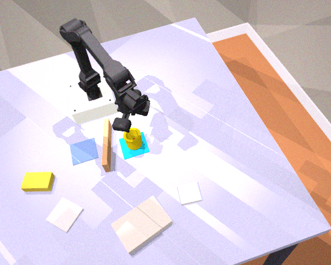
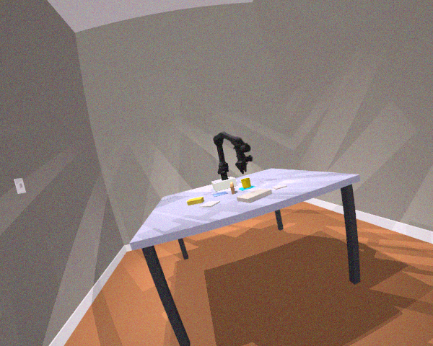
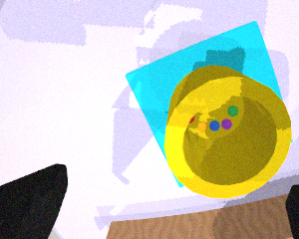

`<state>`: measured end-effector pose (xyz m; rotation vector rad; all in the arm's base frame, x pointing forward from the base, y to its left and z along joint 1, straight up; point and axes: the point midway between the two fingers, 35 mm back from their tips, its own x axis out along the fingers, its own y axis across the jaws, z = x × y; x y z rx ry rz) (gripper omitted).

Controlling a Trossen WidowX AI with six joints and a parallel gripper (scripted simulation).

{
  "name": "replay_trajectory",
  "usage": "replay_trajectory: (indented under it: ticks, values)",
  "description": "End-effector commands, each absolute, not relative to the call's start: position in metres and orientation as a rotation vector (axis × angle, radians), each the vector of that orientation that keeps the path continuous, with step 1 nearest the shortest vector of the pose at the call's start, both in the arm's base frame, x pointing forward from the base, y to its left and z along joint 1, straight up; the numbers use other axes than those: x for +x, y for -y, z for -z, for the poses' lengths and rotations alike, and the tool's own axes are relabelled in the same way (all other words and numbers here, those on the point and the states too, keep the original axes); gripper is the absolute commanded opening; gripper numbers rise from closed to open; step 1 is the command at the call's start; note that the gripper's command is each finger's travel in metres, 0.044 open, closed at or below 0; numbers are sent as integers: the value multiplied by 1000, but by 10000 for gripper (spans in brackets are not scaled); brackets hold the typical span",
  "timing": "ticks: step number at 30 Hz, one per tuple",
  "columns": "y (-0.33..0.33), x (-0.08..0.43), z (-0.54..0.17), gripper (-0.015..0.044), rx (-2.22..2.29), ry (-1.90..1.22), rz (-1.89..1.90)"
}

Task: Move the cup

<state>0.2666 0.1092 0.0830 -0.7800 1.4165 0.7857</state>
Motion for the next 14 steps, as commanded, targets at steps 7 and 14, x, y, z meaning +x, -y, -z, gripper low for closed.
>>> replay_trajectory:
  ticks: [7,14]
  values:
    - [-110,266,-120,440,-779,-1404,-776]
    - [-110,267,-117,440,-779,-1404,-783]
